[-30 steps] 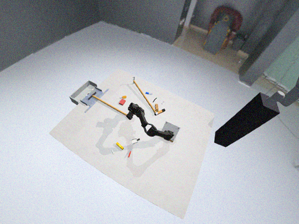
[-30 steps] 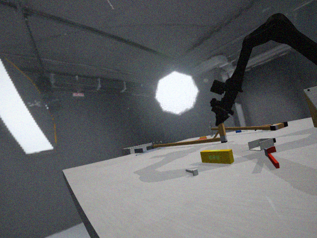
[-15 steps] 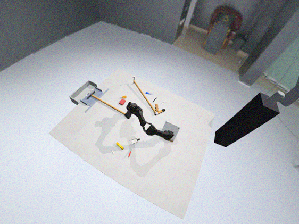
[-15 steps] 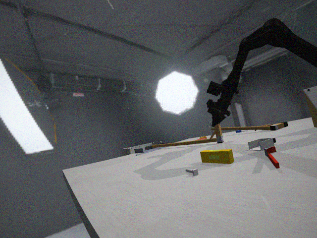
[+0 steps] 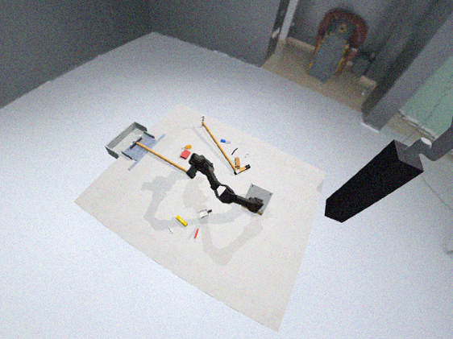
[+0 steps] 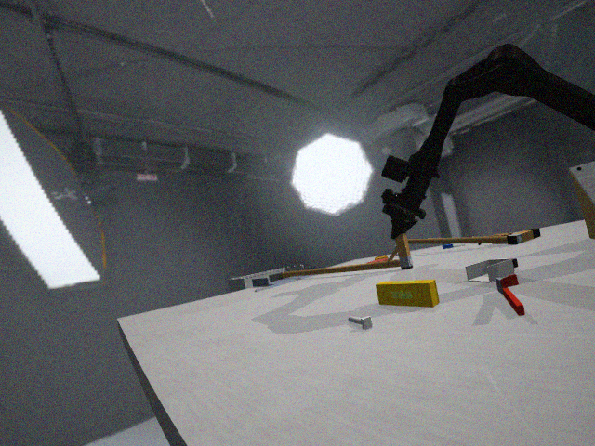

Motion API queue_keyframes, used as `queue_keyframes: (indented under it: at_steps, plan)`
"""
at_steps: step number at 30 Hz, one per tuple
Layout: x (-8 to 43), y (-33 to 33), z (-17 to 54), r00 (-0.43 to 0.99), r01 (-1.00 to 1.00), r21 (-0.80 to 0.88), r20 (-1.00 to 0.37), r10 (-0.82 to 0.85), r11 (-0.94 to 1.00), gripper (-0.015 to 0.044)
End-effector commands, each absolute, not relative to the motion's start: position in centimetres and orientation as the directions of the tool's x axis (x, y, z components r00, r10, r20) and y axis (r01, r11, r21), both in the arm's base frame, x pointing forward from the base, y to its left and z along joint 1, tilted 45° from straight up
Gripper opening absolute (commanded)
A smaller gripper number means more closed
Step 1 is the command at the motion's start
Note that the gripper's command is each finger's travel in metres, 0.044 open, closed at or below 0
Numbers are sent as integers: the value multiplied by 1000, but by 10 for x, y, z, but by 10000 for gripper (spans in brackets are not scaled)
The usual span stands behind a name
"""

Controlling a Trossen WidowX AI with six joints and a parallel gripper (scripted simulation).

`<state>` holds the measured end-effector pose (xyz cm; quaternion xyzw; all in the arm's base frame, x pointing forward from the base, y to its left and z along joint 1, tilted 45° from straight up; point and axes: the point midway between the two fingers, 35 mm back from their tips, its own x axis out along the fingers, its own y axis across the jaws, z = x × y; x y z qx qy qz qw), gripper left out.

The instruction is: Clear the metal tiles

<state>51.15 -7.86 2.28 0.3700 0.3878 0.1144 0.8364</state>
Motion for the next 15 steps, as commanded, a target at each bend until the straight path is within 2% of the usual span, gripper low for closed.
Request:
queue_keyframes:
  at_steps: [1, 15]
  plan:
    - [520, -83, 26, 683, 101, 706, -561, 468, 701, 0]
    - [538, -84, 26, 683, 100, 707, -560, 468, 701, 0]
